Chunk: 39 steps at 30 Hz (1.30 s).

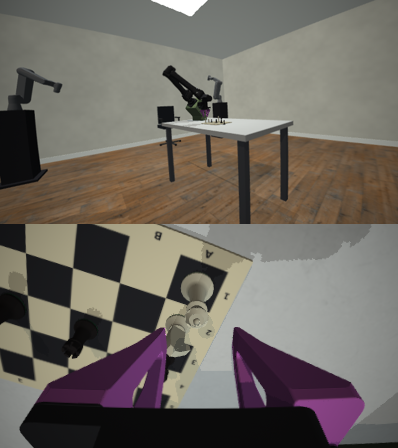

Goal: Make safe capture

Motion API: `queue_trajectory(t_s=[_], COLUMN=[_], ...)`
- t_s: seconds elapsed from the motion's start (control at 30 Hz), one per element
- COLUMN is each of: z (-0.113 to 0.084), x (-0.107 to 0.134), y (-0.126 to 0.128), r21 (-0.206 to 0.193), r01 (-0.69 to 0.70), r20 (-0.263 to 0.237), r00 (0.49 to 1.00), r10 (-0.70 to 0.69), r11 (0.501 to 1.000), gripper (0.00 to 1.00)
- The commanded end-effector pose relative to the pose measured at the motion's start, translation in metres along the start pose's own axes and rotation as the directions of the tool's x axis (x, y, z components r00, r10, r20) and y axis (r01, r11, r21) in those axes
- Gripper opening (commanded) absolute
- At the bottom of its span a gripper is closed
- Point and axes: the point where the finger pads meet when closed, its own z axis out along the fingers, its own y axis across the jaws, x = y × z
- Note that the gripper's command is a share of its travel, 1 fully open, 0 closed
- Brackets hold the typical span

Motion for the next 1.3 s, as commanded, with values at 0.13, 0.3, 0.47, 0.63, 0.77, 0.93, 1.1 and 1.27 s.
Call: queue_trajectory(t_s=[0.13,0.3,0.47,0.63,0.77,0.93,1.1,1.27], z=[-0.001,-0.001,-0.001,-0.005,-0.005,-0.005,-0.005,-0.005], x=[0.001,0.001,0.002,-0.003,-0.002,-0.001,-0.001,-0.001], y=[0.002,0.002,0.005,0.010,0.012,0.012,0.012,0.012], r21=[-0.007,-0.007,-0.008,-0.021,-0.021,-0.021,-0.021,-0.021], r01=[-0.009,-0.009,-0.005,-0.013,-0.006,-0.006,-0.006,-0.006], r20=[0.005,0.005,0.005,0.010,0.009,0.009,0.009,0.009], r00=[1.000,1.000,1.000,1.000,1.000,1.000,1.000,1.000], r10=[0.009,0.009,0.005,0.013,0.007,0.006,0.006,0.006], r11=[1.000,1.000,1.000,1.000,1.000,1.000,1.000,1.000], gripper=[0.41,0.41,0.41,0.41,0.41,0.41,0.41,0.41])
